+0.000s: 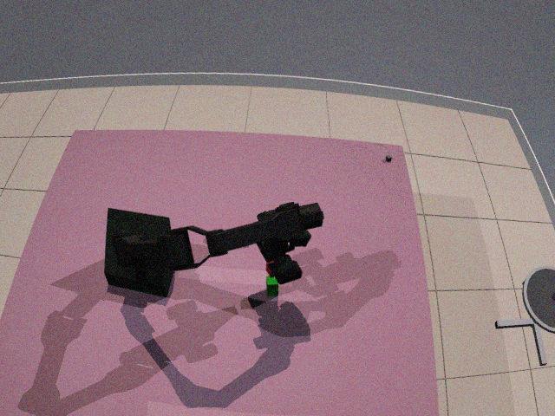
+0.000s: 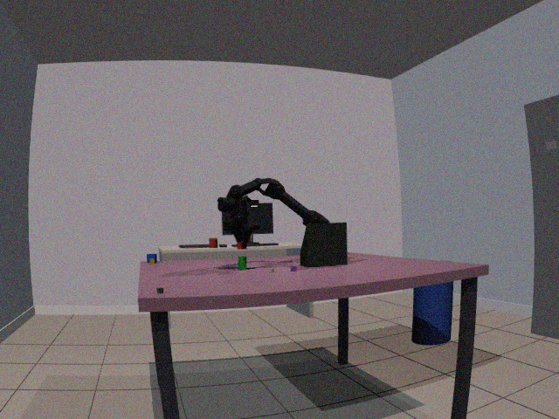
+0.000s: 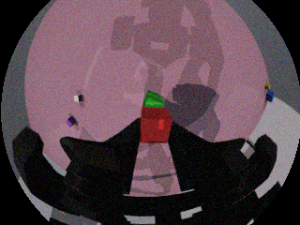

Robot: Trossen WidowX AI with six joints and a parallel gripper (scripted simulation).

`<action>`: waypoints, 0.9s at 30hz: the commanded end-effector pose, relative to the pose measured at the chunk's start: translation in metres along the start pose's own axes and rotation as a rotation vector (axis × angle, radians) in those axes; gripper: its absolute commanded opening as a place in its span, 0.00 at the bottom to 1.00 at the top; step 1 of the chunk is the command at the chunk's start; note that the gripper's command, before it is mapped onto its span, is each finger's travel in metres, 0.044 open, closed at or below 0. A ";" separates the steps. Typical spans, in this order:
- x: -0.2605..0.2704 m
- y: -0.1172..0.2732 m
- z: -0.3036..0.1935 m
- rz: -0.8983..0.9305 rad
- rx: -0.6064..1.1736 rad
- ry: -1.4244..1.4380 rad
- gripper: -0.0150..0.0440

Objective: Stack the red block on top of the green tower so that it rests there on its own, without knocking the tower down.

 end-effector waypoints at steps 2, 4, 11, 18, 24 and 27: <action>0.000 -0.009 0.001 -0.006 -0.001 0.005 0.25; 0.000 -0.015 0.000 -0.006 -0.001 0.005 0.25; -0.001 -0.034 -0.001 -0.007 -0.001 0.004 0.25; -0.001 -0.034 -0.001 -0.007 -0.001 0.004 0.25; -0.001 -0.034 -0.001 -0.007 -0.001 0.004 0.25; -0.001 -0.034 -0.001 -0.007 -0.001 0.004 0.25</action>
Point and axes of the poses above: the point midway between the two fingers, 35 mm back from their tips, its own y axis back along the fingers, its own x axis across the jaws, z = x × y, the point moved 4 cm from there along y, back along the fingers, and after that the axes turned 11 degrees about y, right-handed, at the moved point
